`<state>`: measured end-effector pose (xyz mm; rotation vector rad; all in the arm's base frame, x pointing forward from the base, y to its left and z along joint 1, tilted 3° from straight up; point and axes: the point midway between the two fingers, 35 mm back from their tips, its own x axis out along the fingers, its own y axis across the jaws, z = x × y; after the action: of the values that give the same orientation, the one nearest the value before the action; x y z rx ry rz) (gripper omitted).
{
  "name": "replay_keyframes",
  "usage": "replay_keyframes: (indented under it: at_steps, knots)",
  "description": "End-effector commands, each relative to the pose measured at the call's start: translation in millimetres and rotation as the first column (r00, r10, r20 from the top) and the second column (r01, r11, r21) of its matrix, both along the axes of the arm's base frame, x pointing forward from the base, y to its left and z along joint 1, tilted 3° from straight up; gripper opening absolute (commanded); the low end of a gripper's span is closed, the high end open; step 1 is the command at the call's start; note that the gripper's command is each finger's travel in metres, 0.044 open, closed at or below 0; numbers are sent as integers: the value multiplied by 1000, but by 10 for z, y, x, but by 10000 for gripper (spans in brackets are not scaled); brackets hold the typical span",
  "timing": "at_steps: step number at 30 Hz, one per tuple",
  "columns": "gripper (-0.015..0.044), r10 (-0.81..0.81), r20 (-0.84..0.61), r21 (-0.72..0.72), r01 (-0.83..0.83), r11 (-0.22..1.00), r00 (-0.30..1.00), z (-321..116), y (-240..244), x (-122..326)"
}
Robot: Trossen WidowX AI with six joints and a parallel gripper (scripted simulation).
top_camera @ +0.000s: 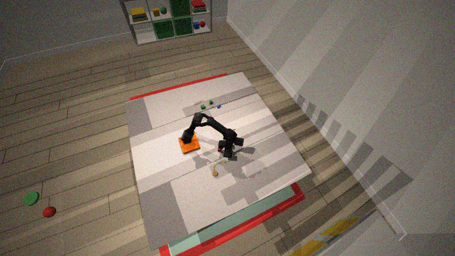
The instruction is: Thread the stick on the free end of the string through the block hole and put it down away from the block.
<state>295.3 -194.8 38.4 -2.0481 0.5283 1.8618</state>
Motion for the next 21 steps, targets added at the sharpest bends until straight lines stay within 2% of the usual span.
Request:
replay_keyframes:
  at_steps: [1,21]
  knots:
    - [0,2,-4,3,-2,1000,1000,-22,32,-63]
    - [0,2,-5,4,-2,1000,1000,-46,162,-303]
